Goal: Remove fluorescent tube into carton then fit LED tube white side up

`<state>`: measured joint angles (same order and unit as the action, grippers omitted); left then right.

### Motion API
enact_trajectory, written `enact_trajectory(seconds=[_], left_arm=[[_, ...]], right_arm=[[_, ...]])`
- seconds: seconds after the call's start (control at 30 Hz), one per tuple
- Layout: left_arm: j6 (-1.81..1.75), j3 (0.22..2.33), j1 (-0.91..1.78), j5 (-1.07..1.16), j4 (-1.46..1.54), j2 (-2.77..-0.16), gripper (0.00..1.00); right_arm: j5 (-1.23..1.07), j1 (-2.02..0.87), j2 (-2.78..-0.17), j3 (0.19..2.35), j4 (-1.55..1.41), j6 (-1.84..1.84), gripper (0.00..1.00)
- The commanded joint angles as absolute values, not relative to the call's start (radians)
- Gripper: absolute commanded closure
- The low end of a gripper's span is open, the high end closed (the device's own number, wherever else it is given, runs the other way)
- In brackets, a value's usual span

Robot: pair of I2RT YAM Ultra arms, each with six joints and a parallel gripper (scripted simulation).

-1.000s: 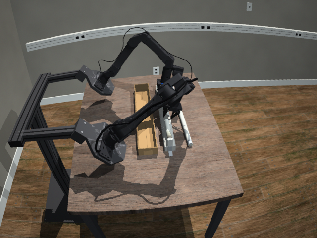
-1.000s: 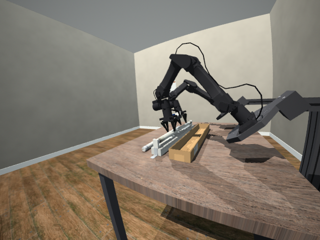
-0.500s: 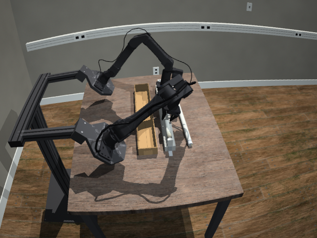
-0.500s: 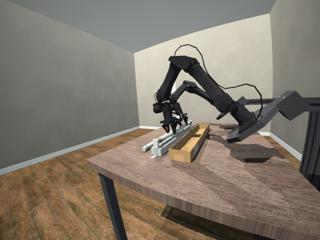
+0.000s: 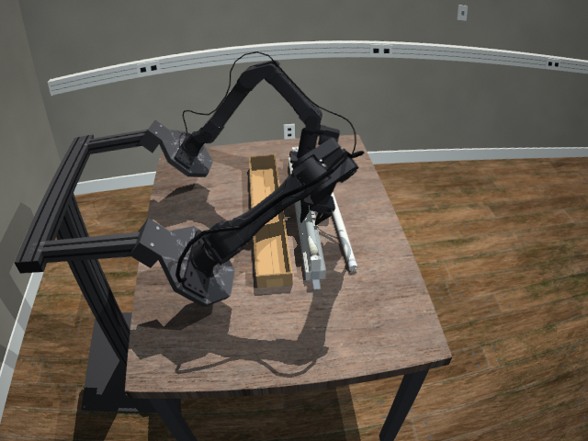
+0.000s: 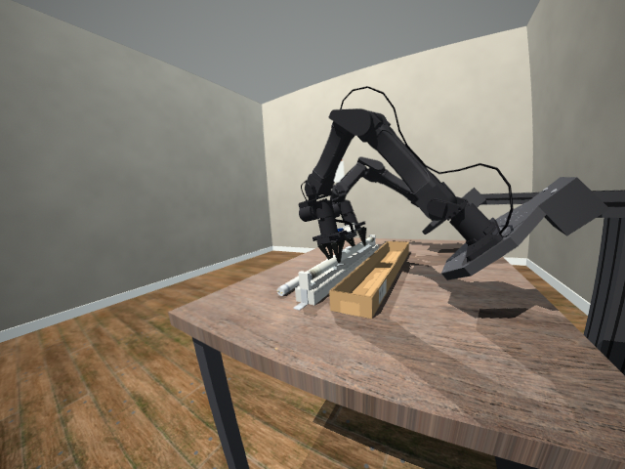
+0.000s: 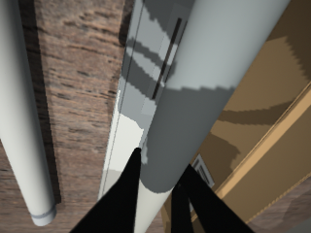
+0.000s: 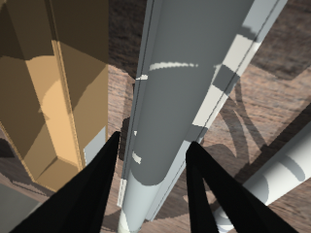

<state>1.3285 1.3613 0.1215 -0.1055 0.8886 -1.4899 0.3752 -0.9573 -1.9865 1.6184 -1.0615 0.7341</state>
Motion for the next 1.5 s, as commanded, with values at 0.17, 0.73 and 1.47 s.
enact_trajectory(seconds=[0.17, 0.73, 1.47], left_arm=[[1.339, 1.372, 0.125, -0.092, 0.876, -1.462, 0.89], [1.339, 1.358, 0.133, -0.094, 0.869, -1.455, 0.89], [1.329, 1.217, 0.149, -0.138, 0.74, -1.383, 0.89]], right_arm=[[0.363, -0.982, -1.971, 1.622, -1.049, 0.741, 0.89], [0.384, -0.983, -1.954, 1.606, -1.043, 0.735, 0.89], [0.459, -1.013, -1.91, 1.486, -0.94, 0.729, 0.89]])
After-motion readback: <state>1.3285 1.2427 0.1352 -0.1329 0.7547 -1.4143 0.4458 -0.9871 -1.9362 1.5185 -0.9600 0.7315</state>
